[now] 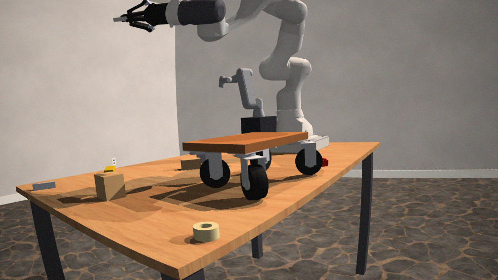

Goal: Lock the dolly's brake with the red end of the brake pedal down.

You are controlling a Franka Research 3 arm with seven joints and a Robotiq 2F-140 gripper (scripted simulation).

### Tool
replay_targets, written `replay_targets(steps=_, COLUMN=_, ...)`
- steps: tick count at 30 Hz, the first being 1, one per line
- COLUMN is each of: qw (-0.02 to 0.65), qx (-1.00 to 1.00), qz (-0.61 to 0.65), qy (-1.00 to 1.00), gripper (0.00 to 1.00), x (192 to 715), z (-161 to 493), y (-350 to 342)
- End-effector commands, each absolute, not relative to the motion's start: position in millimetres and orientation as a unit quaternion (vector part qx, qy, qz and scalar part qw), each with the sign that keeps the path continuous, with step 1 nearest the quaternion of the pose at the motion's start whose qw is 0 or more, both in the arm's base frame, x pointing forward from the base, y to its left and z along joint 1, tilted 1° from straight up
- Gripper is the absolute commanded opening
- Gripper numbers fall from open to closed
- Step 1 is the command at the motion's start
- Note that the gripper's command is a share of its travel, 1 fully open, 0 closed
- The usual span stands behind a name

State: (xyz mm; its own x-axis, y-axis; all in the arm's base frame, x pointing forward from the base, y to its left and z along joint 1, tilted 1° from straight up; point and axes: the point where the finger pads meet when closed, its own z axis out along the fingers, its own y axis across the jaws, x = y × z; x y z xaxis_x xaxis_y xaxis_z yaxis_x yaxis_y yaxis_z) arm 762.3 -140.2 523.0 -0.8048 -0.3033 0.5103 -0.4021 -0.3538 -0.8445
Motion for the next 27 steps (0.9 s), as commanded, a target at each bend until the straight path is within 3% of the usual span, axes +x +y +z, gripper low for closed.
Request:
replay_targets(steps=1, qw=0.071, qx=0.347, qz=0.716, qy=-0.601, gripper=0.00, x=742, z=501, y=-144)
replay_targets(steps=7, qw=0.066, qx=0.410, qz=0.596, qy=-0.687, gripper=0.00, x=699, z=419, y=-122)
replay_targets(steps=15, qw=0.059, qx=0.464, qz=0.503, qy=-0.727, gripper=0.00, x=665, z=361, y=-86)
replay_targets(steps=27, qw=0.036, qx=0.604, qz=0.268, qy=-0.750, gripper=0.00, x=561, z=248, y=41)
